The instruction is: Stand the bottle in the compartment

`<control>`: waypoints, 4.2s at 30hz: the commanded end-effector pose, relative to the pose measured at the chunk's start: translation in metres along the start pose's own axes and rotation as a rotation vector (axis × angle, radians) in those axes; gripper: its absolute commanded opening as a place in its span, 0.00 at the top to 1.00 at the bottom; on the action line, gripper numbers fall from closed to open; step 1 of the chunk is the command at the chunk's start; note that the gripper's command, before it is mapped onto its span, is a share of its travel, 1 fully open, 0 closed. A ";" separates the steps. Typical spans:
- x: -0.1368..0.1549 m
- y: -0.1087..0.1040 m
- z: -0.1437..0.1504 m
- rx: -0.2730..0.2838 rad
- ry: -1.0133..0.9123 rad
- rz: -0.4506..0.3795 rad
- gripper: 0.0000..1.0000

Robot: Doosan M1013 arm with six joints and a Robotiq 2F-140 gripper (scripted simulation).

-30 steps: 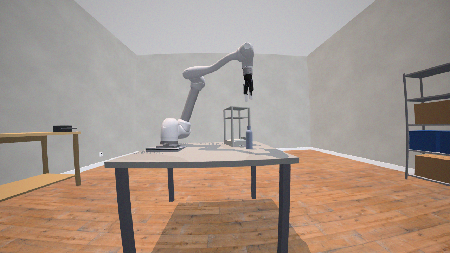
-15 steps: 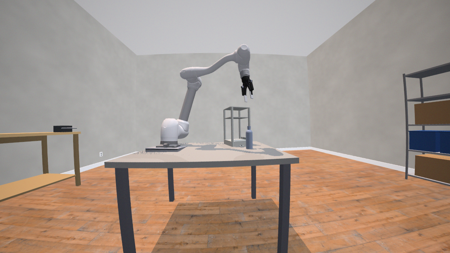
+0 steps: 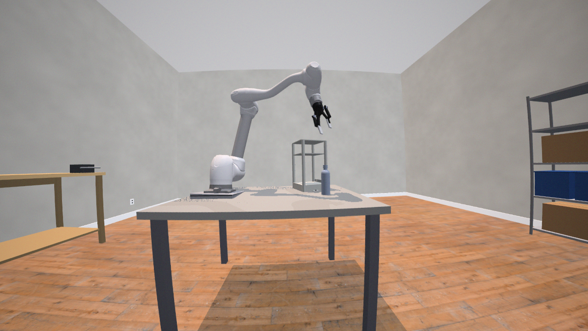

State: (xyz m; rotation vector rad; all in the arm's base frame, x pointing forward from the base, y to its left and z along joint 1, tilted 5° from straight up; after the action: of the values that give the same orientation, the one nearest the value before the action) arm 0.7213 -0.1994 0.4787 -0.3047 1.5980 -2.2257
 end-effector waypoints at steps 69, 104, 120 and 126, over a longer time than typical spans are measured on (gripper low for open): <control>0.011 0.001 -0.002 0.915 -0.877 0.113 0.52; 0.014 0.008 -0.009 1.102 -1.100 0.143 0.52; 0.020 0.004 0.006 1.249 -1.200 0.120 0.52; 0.019 0.005 0.003 1.287 -1.246 0.137 0.52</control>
State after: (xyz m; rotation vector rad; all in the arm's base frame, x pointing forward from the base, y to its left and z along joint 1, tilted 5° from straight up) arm 0.7066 -0.2115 0.4752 -0.8681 -0.4016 -1.8032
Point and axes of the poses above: the point where the finger pads meet when closed, its own y axis out along the fingers, its own z axis across the jaws, x = y × z, the point moved 2 cm from there along -y, back along the fingers, and after that the axes turned 8 degrees about y, right-handed, at the moved point
